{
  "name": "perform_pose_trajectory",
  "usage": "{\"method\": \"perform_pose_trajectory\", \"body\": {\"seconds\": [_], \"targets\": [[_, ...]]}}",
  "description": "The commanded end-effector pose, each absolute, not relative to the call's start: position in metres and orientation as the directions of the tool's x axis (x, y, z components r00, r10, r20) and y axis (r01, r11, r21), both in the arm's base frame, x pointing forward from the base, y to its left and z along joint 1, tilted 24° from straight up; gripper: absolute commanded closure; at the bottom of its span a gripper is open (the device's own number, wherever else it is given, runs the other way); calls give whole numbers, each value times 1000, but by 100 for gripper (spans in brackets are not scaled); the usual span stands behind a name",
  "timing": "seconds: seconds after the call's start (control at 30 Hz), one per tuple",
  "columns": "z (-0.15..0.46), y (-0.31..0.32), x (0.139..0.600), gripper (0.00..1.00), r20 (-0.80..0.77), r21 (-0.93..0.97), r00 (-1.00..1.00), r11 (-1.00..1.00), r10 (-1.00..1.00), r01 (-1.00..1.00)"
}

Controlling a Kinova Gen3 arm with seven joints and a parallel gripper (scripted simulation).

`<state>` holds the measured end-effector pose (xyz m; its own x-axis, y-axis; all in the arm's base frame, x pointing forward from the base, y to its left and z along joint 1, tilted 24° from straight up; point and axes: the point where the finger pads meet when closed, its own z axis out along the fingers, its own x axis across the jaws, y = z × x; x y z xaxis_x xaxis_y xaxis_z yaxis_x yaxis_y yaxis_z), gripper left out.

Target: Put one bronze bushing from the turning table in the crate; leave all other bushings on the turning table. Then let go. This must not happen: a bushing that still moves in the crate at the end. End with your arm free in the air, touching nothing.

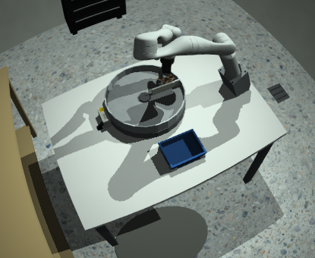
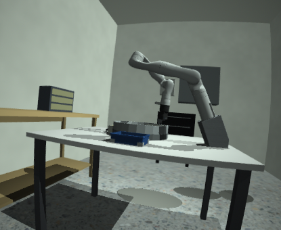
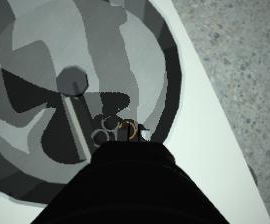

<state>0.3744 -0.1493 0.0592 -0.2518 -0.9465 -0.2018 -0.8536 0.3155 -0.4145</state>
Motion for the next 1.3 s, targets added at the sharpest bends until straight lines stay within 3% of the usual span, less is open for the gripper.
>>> {"method": "perform_pose_trajectory", "body": {"seconds": [0.0,1.27], "targets": [[52,-146,375,60,-200,-398,-239,301,-950,-866],[56,-155,385,60,-198,-396,-240,301,-950,-867]]}}
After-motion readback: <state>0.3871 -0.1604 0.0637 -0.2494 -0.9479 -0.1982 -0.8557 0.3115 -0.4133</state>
